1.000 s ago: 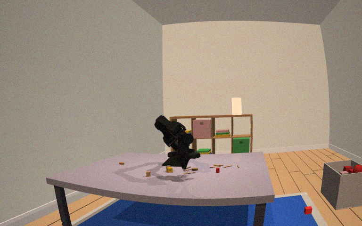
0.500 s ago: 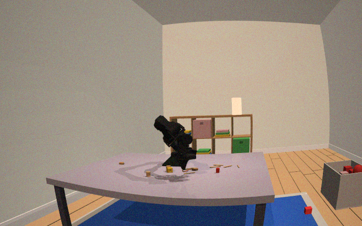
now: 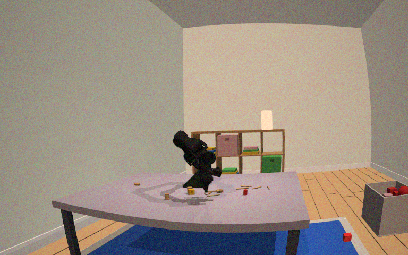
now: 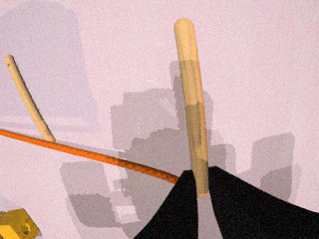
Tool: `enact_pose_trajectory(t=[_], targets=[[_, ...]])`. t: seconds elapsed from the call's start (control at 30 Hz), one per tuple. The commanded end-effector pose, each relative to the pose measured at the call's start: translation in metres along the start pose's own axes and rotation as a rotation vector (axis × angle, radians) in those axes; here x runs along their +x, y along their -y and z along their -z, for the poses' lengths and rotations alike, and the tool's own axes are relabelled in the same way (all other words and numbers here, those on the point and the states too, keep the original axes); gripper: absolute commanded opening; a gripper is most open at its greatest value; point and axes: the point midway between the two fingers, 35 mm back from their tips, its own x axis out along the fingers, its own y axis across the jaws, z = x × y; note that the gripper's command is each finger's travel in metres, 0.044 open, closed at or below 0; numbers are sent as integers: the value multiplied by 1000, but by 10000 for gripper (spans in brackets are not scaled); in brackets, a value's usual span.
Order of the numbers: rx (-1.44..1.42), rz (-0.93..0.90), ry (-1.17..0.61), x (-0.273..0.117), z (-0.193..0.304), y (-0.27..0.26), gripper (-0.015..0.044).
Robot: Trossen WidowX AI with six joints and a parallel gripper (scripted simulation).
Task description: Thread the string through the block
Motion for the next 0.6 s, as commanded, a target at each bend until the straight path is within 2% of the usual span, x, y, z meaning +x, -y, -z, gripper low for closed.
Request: enact_pose_trajectory(t=[0.0,0.57], targets=[[123,-1,-6,2,2,-1,0],[644,1,-6,6,6,-2,0]])
